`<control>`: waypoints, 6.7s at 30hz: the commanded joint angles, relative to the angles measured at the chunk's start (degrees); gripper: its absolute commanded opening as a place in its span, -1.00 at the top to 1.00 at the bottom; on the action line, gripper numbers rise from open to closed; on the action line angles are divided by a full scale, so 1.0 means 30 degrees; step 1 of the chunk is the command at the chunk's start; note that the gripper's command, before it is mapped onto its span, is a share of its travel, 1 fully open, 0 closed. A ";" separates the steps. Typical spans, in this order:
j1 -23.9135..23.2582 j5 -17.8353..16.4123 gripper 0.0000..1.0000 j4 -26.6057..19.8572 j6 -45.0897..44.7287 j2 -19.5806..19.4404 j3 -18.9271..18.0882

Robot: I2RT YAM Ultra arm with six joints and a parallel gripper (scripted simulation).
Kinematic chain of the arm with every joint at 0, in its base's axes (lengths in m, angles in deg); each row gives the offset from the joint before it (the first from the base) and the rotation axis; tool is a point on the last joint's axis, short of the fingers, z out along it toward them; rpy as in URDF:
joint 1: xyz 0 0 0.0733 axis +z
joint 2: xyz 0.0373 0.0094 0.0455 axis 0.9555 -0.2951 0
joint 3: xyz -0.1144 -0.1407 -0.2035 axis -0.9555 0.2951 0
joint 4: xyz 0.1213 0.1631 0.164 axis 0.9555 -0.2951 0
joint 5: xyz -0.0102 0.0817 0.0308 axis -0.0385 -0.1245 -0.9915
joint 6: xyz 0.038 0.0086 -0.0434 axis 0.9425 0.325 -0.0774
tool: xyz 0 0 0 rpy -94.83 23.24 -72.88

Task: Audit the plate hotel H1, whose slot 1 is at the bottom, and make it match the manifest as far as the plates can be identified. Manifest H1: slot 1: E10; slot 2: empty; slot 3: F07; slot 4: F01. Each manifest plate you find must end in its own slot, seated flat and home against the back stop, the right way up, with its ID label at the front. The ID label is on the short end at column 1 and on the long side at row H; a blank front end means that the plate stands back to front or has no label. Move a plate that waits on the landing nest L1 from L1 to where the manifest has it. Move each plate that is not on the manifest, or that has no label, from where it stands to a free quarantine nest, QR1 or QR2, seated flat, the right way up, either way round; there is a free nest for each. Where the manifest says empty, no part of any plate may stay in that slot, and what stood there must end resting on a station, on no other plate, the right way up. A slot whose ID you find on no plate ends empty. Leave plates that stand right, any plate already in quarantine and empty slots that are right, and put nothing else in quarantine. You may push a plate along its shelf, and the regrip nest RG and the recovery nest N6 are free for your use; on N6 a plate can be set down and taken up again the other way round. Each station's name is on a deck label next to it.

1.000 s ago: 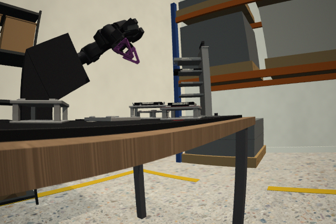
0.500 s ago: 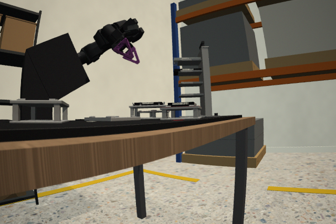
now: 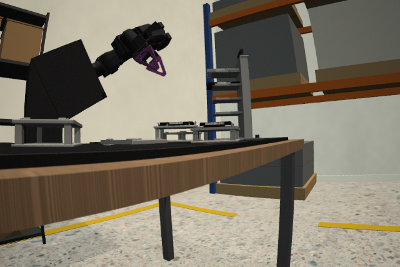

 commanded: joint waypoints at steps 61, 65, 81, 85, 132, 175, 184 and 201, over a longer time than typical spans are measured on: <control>-0.0056 0.0068 -1.00 0.0125 0.0008 0.0018 -0.0033; -0.0056 0.0068 -1.00 0.0125 0.0008 0.0018 -0.0033; -0.0056 0.0068 -1.00 0.0125 0.0008 0.0018 -0.0033; -0.0112 0.0825 -1.00 0.0125 0.0968 0.1604 0.0719; 0.7691 0.8510 -1.00 -2.7082 -0.1007 2.6649 -0.1610; 2.1797 2.2601 -1.00 -1.8407 -0.2096 1.9723 0.0645; 2.1791 2.2595 -1.00 -1.8401 -0.2096 1.9718 0.0646; 2.1792 2.2596 -1.00 -1.8397 -0.2096 1.9714 0.0646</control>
